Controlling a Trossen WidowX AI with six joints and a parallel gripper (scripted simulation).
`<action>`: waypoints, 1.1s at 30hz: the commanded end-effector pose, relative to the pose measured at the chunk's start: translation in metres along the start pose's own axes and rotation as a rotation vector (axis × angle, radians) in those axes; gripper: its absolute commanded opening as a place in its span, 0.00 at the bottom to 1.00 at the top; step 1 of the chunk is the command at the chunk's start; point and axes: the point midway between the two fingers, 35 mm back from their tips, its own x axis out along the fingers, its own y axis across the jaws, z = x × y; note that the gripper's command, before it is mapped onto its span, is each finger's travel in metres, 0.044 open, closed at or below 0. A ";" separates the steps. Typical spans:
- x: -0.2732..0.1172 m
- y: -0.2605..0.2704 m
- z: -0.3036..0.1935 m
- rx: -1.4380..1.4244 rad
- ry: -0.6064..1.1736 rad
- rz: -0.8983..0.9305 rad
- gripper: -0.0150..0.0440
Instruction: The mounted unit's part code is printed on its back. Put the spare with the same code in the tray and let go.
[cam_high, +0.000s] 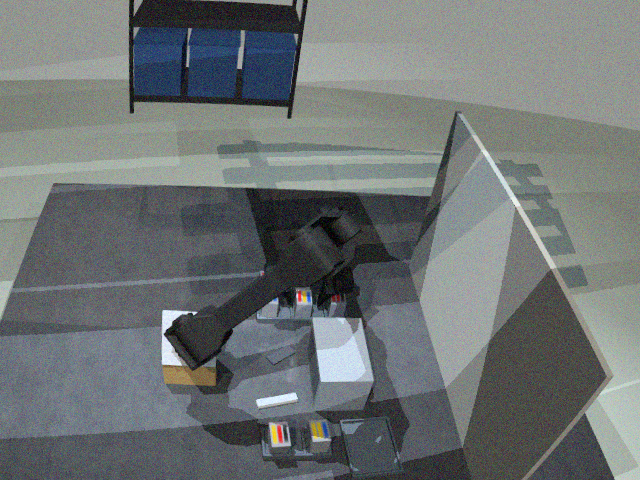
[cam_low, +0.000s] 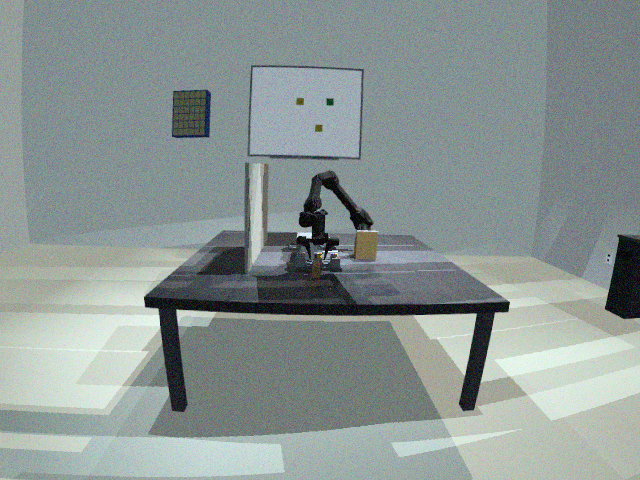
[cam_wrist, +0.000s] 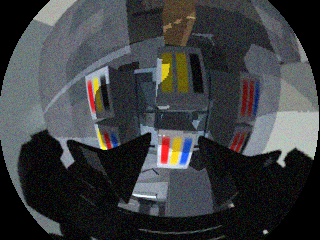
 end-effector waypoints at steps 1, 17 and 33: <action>0.007 0.002 -0.001 -0.010 0.006 0.000 0.76; 0.008 0.001 -0.001 -0.001 0.003 0.002 0.48; 0.003 0.001 0.000 -0.002 0.003 0.002 0.25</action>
